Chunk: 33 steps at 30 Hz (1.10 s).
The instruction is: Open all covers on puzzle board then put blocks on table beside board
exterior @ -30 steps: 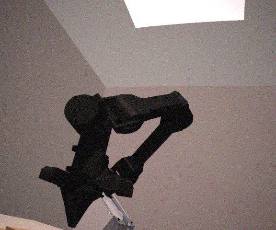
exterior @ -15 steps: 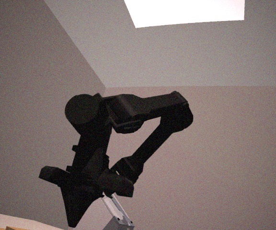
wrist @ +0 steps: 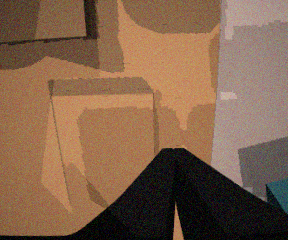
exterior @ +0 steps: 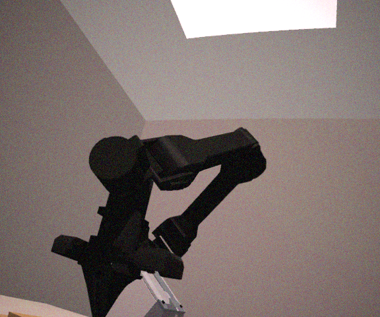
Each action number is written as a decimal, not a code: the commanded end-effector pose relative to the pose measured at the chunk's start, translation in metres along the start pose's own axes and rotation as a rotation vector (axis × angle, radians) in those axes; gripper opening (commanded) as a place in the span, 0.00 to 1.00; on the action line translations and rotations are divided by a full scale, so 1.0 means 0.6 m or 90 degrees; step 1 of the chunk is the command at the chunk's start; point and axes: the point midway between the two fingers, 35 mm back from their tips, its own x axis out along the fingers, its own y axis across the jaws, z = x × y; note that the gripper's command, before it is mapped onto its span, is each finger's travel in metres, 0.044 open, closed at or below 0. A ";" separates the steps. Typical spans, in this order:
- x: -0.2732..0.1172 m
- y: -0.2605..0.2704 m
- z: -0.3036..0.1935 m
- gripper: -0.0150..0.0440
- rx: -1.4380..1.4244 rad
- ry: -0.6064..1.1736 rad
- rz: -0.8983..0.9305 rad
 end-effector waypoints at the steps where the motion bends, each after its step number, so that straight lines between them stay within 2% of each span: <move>1: 0.008 0.000 0.000 0.25 0.004 -0.001 -0.001; 33: 0.061 -0.001 0.002 0.25 0.004 -0.001 -0.002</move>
